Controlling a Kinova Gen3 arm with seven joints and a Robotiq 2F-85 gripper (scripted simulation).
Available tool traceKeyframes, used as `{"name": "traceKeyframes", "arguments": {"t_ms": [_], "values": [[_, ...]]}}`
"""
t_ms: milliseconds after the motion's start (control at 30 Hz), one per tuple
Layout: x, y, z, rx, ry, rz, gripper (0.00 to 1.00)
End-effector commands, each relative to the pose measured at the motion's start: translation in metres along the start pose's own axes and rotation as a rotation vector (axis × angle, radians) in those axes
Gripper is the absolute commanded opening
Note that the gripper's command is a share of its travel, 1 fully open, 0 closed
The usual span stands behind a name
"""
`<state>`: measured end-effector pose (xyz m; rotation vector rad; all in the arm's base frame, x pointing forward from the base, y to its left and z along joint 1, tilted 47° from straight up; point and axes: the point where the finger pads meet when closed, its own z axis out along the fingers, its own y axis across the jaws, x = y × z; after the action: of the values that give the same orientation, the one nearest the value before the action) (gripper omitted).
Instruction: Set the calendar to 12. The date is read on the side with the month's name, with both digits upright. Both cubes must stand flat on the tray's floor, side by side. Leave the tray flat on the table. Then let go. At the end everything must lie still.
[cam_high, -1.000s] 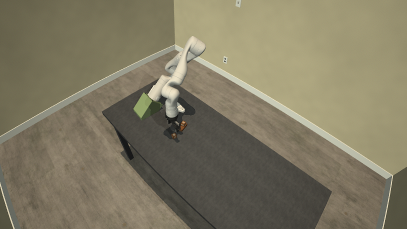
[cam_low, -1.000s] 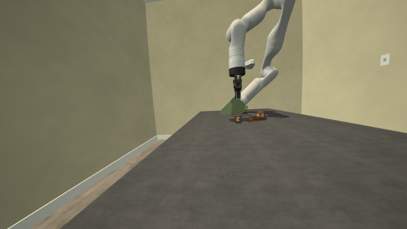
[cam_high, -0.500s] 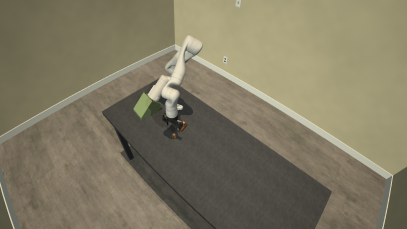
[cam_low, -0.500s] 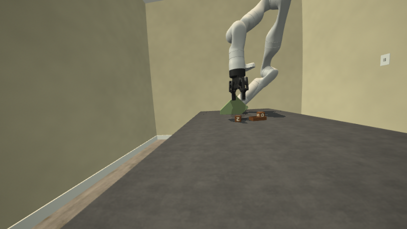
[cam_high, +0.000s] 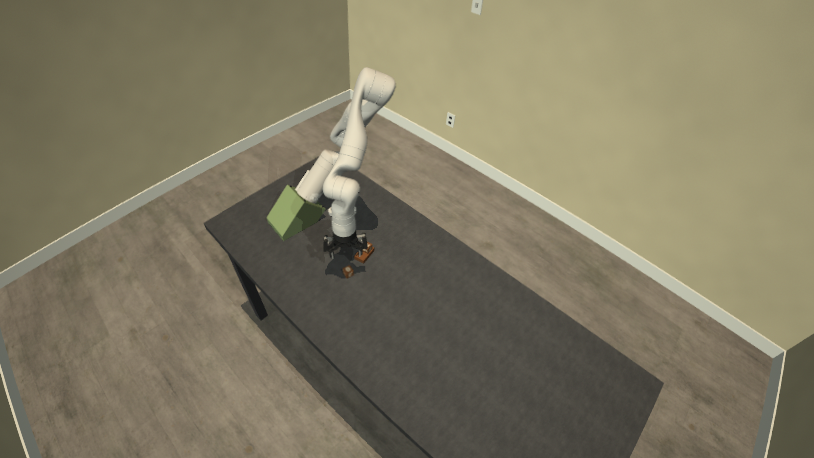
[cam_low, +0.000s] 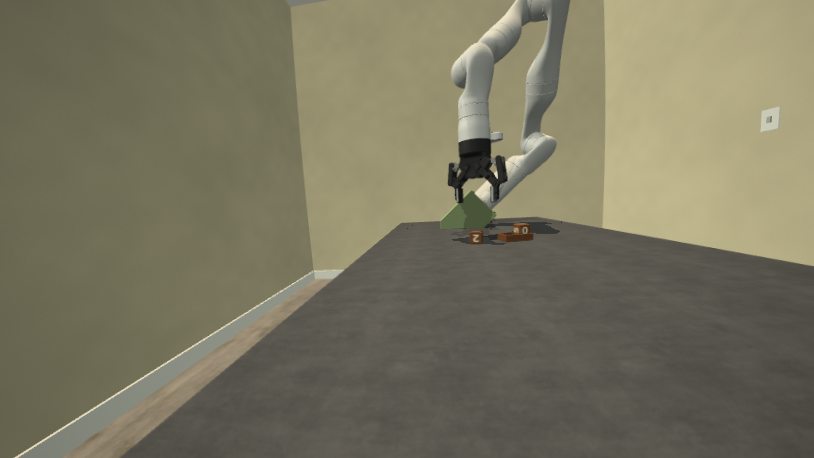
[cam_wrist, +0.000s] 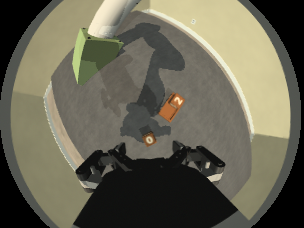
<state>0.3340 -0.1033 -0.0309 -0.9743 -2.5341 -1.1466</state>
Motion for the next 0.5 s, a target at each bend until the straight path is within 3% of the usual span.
{"name": "traceKeyframes", "arguments": {"t_ms": [0,267,467], "values": [[-0.0016,-0.0011,-0.0021,-0.009,-0.010,-0.073,1.00],[-0.0045,0.0008,-0.0025,-0.008,-0.022,-0.310,1.00],[-0.0055,0.0015,-0.0028,-0.007,-0.026,-0.377,1.00]]}}
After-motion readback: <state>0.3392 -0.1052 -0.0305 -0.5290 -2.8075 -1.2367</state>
